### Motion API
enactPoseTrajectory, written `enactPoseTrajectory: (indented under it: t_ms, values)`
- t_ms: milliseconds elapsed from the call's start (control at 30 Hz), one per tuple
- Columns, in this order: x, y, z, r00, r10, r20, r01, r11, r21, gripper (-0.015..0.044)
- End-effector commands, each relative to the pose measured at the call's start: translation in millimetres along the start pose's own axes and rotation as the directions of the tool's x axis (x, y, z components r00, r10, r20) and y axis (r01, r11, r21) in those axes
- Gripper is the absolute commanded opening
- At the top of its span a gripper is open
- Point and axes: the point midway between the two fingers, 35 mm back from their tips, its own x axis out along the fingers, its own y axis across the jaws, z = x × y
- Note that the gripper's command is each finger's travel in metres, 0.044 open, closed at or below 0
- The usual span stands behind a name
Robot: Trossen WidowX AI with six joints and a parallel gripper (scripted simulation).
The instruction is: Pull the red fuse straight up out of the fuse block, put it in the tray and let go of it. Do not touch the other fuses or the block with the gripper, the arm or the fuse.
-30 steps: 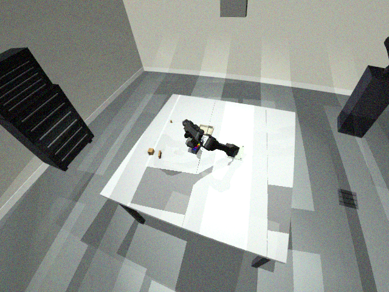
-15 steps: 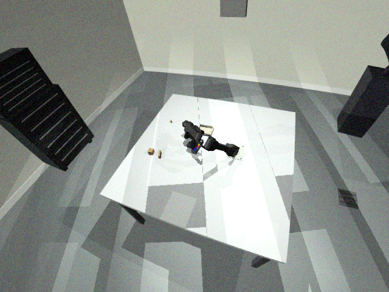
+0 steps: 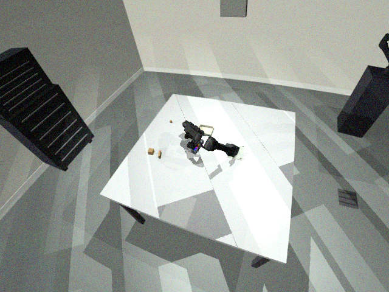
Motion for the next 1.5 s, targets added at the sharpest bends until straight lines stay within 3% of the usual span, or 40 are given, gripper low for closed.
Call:
enactPoseTrajectory:
  t_ms: [0, 1467]
  values:
    - [-0.1, 0.1, 0.2, 1.000, 0.000, 0.000, 0.000, 1.000, 0.000, 0.0013]
    - [-18.9, -0.5, 0.7, 1.000, 0.001, 0.000, -0.001, 1.000, 0.005, 0.0000]
